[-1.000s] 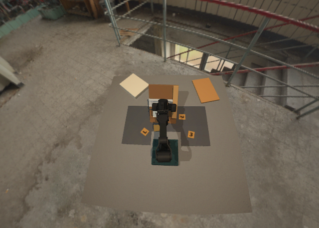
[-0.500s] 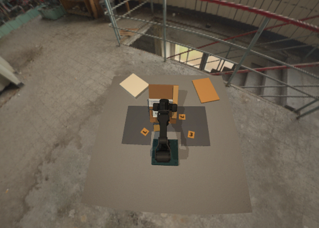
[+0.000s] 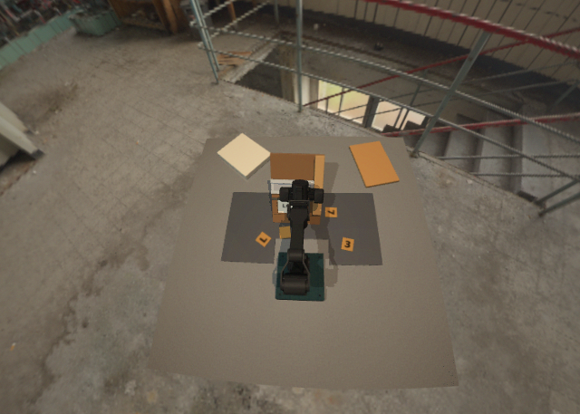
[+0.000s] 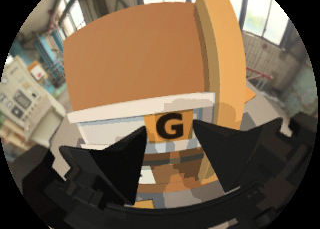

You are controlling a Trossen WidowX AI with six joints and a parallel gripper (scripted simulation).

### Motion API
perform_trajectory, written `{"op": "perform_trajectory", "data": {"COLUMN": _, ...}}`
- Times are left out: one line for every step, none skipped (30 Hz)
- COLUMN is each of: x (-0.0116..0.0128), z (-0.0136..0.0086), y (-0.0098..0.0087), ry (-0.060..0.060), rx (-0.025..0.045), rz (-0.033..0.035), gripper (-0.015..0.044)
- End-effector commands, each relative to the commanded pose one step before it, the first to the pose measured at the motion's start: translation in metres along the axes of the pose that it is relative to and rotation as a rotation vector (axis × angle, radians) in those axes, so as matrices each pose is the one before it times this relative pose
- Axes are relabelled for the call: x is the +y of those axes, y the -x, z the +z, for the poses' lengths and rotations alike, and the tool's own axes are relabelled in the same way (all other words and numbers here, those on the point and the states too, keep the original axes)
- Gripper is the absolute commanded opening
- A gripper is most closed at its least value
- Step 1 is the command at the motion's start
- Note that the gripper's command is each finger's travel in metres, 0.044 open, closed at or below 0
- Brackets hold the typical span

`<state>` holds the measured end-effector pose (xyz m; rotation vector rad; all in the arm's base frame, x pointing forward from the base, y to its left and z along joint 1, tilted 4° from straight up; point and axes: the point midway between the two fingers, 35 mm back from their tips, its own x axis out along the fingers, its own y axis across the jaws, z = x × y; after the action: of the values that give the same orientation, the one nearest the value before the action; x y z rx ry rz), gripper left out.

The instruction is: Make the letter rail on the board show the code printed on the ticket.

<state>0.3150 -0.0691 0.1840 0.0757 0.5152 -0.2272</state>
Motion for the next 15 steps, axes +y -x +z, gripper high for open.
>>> {"op": "perform_trajectory", "data": {"x": 0.00027, "z": 0.0, "y": 0.0, "ry": 0.0001, "rx": 0.00001, "rz": 0.00015, "gripper": 0.0079}}
{"op": "perform_trajectory", "data": {"x": 0.0, "z": 0.0, "y": 0.0, "ry": 0.0, "rx": 0.0, "rz": 0.0, "gripper": 0.0105}}
{"op": "perform_trajectory", "data": {"x": 0.0, "z": 0.0, "y": 0.0, "ry": 0.0, "rx": 0.0, "rz": 0.0, "gripper": 0.0131}}
{"op": "perform_trajectory", "data": {"x": 0.0, "z": 0.0, "y": 0.0, "ry": 0.0, "rx": 0.0, "rz": 0.0, "gripper": 0.0158}}
{"op": "perform_trajectory", "data": {"x": 0.0, "z": 0.0, "y": 0.0, "ry": 0.0, "rx": 0.0, "rz": 0.0, "gripper": 0.0184}}
{"op": "perform_trajectory", "data": {"x": 0.0, "z": 0.0, "y": 0.0, "ry": 0.0, "rx": 0.0, "rz": 0.0, "gripper": 0.021}}
{"op": "perform_trajectory", "data": {"x": -0.00001, "z": -0.00001, "y": 0.00083, "ry": 0.0016, "rx": -0.00069, "rz": 0.00121, "gripper": 0.0236}}
{"op": "perform_trajectory", "data": {"x": -0.00001, "z": -0.00001, "y": 0.00153, "ry": 0.001, "rx": -0.00035, "rz": 0.00074, "gripper": 0.0263}}
{"op": "perform_trajectory", "data": {"x": -0.00001, "z": -0.00002, "y": 0.0017, "ry": 0.0004, "rx": -0.00006, "rz": 0.0003, "gripper": 0.0289}}
{"op": "perform_trajectory", "data": {"x": 0.0, "z": -0.00003, "y": 0.00169, "ry": 0.0001, "rx": 0.00006, "rz": 0.00011, "gripper": 0.0295}}
{"op": "perform_trajectory", "data": {"x": 0.0, "z": -0.00002, "y": 0.00167, "ry": 0.0, "rx": 0.0001, "rz": 0.00004, "gripper": 0.0295}}
{"op": "perform_trajectory", "data": {"x": 0.0, "z": -0.00002, "y": 0.00089, "ry": 0.0, "rx": 0.00005, "rz": 0.00002, "gripper": 0.0295}}
{"op": "perform_trajectory", "data": {"x": 0.0, "z": 0.0, "y": 0.0, "ry": 0.0, "rx": 0.0, "rz": 0.0, "gripper": 0.0295}}
{"op": "perform_trajectory", "data": {"x": 0.0, "z": -0.00004, "y": 0.00083, "ry": 0.0, "rx": 0.00006, "rz": 0.0, "gripper": 0.0295}}
{"op": "perform_trajectory", "data": {"x": 0.0, "z": -0.00005, "y": 0.00083, "ry": 0.0, "rx": 0.00006, "rz": 0.0, "gripper": 0.0295}}
